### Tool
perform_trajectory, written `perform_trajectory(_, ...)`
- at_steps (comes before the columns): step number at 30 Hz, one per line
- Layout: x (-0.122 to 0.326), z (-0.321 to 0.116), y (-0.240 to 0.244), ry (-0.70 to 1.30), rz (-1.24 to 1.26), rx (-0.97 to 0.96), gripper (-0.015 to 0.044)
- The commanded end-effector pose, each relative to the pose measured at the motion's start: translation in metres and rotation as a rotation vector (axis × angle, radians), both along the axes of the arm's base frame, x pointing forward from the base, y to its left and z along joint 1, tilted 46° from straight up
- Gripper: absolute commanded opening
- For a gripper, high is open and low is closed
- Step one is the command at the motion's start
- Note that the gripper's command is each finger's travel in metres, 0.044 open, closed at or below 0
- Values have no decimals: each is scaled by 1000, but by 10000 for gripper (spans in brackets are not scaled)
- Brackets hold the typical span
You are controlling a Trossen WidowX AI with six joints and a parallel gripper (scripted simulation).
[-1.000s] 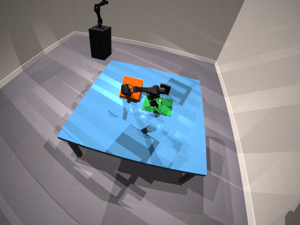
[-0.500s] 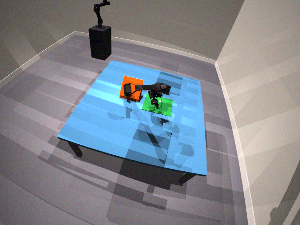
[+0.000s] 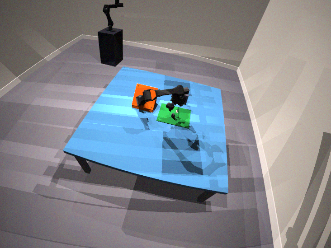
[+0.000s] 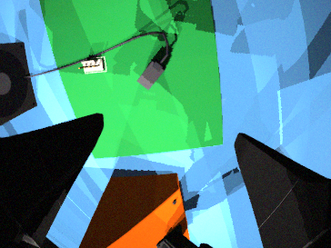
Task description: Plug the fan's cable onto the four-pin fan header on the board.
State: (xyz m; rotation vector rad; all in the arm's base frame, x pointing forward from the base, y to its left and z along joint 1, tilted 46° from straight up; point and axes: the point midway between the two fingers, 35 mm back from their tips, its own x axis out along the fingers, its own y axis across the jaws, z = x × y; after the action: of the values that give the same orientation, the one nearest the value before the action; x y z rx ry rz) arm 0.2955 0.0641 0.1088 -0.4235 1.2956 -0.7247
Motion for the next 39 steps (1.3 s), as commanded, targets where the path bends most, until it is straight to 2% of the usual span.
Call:
perform_trajectory(1,14,-2,42,-383,-397,37,440)
perform_trajectory(16,14,-3,41,-383,-397,37,440)
perform_trajectory(26,24,-70,-27,-385,-396,34,440)
perform_trajectory(39,25,-78,-36,-385,-396,34,440)
